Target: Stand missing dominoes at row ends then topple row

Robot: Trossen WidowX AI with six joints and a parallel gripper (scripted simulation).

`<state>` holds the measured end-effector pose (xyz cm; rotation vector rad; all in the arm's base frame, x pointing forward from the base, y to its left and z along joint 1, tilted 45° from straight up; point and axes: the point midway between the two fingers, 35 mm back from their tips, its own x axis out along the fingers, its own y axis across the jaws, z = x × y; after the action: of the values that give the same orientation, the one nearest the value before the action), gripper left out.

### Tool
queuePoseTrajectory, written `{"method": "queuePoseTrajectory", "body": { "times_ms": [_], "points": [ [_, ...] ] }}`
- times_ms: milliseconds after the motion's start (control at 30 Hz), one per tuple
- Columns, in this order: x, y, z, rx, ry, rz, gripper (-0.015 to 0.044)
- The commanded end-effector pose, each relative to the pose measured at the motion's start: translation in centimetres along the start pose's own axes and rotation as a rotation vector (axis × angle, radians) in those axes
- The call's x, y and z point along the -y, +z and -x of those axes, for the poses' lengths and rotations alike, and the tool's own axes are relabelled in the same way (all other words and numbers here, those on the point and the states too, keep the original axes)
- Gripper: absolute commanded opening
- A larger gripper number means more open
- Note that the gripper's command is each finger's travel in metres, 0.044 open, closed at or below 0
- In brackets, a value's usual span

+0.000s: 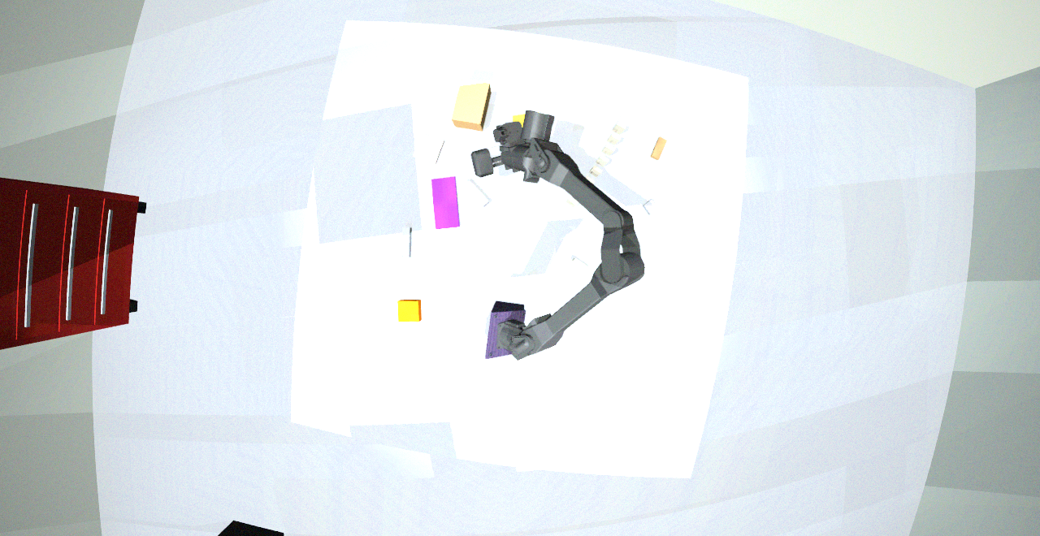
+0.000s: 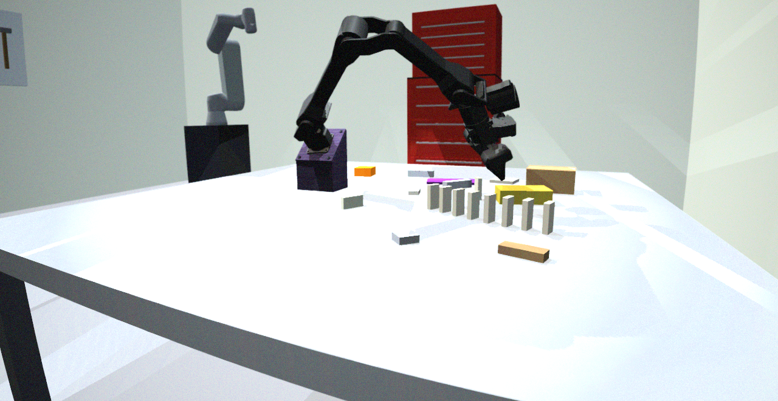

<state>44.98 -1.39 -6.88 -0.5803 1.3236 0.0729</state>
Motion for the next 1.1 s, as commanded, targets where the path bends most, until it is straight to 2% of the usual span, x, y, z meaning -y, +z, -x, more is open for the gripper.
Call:
{"method": "queuePoseTrajectory", "body": {
  "times_ms": [0, 167, 667, 933, 1067],
  "points": [
    [2.6, -0.7, 7.1, -0.400, -0.299, 0.036, 0.0440],
    [3.0, -1.5, 8.6, -0.478, -0.336, 0.078, 0.0440],
    [3.0, -1.4, 8.6, -0.478, -0.336, 0.078, 0.0440],
    [5.1, -4.1, 3.7, -0.479, -0.338, 0.078, 0.0440],
    [5.3, -4.3, 3.2, -0.479, -0.339, 0.078, 0.0440]
  ]
}}
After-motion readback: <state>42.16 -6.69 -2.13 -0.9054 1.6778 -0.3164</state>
